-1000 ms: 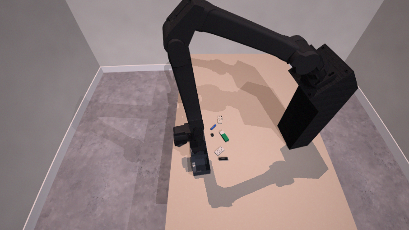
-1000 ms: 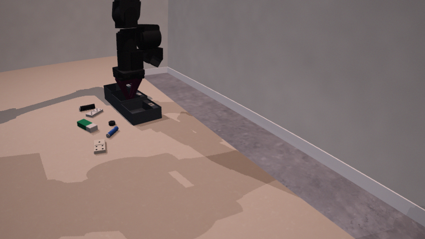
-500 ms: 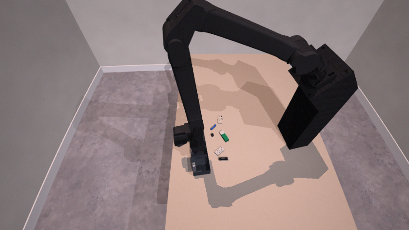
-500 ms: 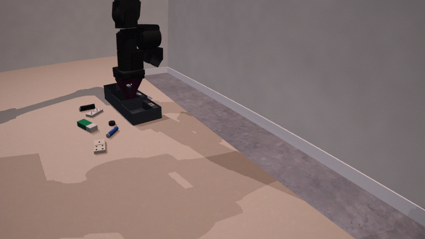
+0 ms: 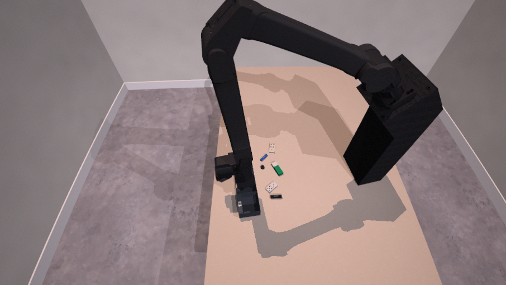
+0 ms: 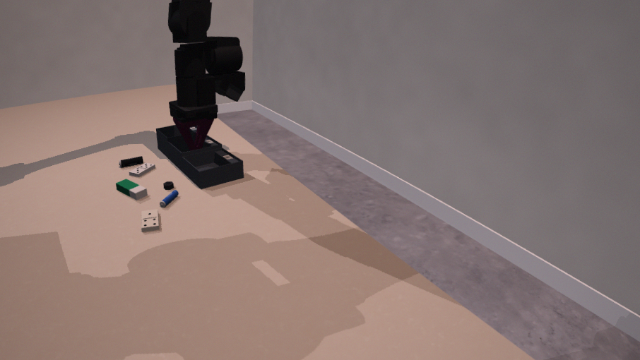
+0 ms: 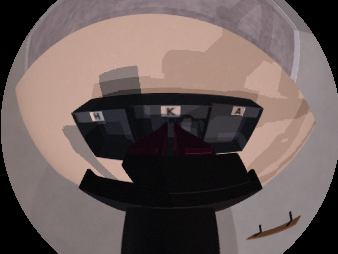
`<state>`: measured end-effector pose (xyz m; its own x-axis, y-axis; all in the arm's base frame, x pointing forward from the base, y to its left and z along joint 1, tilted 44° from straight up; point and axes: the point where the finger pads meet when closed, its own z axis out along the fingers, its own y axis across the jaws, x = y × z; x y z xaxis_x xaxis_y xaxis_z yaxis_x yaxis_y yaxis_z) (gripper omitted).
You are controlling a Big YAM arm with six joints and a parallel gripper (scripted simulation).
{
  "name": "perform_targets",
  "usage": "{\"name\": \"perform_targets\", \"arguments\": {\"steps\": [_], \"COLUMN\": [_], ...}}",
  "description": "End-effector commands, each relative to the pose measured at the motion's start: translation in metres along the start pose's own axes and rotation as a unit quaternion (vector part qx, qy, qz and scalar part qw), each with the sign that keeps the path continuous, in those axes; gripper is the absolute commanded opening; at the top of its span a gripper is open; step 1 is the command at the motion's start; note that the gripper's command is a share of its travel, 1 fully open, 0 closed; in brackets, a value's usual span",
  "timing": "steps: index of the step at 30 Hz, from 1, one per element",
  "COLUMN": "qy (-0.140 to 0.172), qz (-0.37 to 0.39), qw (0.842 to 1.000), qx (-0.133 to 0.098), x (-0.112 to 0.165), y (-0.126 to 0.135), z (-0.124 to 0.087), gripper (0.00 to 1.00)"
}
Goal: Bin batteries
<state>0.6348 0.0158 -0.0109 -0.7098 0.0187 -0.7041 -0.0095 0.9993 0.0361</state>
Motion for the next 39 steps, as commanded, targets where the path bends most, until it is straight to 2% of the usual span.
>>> {"name": "perform_targets", "arguments": {"steps": [1, 21, 28, 32, 33, 39], "qy": [-0.003, -0.003, -0.004, -0.006, 0.011, 0.010], "qz": [0.004, 0.004, 0.004, 0.004, 0.002, 0.002], "qw": [1.000, 1.000, 1.000, 1.000, 1.000, 1.000], "qx": [0.001, 0.002, 0.003, 0.003, -0.001, -0.001], "x": [-0.004, -0.004, -0.005, -0.008, 0.010, 0.009], "y": [0.000, -0.002, -0.004, -0.004, 0.010, 0.031], "z": [-0.014, -0.035, -0.063, -0.066, -0.053, -0.053], "gripper": [0.09, 0.09, 0.09, 0.09, 0.09, 0.09]}}
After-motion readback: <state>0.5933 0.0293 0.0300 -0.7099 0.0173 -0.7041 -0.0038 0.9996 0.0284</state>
